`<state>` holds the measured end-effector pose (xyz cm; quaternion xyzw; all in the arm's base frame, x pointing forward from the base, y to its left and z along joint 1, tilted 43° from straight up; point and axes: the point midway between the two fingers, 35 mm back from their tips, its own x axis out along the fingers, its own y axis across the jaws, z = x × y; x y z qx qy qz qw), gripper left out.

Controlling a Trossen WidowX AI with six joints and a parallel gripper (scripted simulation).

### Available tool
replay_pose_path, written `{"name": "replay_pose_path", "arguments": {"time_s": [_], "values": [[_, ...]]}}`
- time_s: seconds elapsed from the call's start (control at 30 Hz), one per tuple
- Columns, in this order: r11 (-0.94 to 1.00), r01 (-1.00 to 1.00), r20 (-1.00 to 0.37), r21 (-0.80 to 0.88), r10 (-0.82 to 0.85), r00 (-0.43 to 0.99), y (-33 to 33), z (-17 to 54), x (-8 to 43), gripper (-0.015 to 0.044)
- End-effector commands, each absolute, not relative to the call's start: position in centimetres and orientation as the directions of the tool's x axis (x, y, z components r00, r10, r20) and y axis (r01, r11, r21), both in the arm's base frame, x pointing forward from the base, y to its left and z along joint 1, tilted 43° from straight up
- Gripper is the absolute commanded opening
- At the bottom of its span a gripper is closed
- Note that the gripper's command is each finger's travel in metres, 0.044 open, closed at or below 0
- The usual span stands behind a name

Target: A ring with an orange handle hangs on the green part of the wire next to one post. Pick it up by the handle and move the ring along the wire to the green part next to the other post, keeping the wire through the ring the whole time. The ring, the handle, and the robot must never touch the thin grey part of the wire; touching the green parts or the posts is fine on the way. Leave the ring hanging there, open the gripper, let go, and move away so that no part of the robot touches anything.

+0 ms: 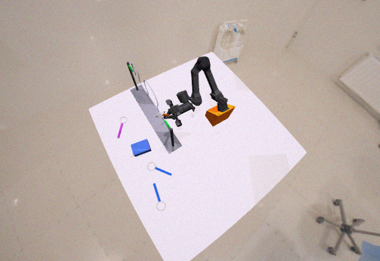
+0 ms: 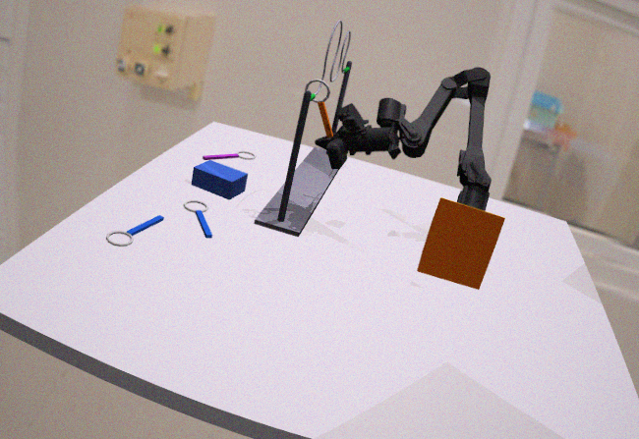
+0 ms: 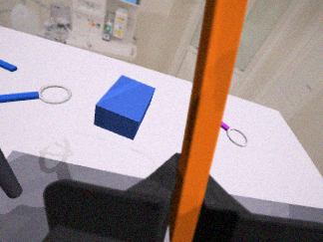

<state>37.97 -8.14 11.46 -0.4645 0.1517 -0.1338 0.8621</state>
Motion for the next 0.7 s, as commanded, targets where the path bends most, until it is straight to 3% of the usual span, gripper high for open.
{"name": "replay_pose_path", "arguments": {"time_s": [0.0,0.67], "values": [[0.569,0.077,-0.167,-0.819,-0.365,0.916,-7.6,10.3,37.8,-0.015],[0.682,0.075,-0.223,-0.728,-0.339,0.914,-5.0,7.6,37.7,-0.015]]}}
